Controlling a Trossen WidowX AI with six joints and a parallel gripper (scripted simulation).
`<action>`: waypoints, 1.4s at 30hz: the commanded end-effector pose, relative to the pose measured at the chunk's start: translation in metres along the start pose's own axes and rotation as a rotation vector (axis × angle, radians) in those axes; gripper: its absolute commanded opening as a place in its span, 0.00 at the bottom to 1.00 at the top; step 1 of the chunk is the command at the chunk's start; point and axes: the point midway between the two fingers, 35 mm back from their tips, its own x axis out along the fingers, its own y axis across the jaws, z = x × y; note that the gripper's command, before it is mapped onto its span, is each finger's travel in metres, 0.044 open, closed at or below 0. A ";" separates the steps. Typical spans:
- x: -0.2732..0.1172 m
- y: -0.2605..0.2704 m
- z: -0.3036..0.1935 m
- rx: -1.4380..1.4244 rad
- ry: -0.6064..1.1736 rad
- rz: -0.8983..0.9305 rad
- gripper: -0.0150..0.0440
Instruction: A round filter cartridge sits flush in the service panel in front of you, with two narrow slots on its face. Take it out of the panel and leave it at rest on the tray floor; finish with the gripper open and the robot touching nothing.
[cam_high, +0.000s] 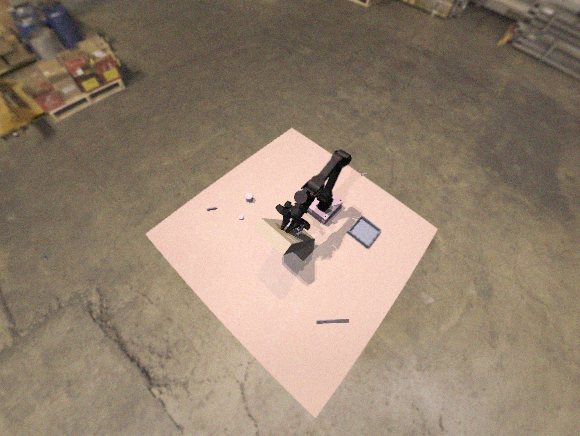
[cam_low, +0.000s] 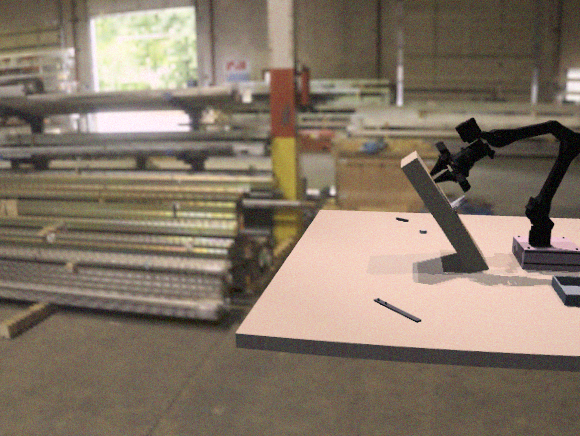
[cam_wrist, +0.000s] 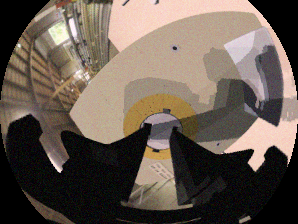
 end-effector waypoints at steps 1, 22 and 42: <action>0.014 0.000 0.000 -0.001 -0.004 -0.001 0.45; 0.018 0.000 0.000 -0.001 -0.004 -0.001 0.45; 0.021 0.000 0.000 -0.001 -0.004 -0.001 0.45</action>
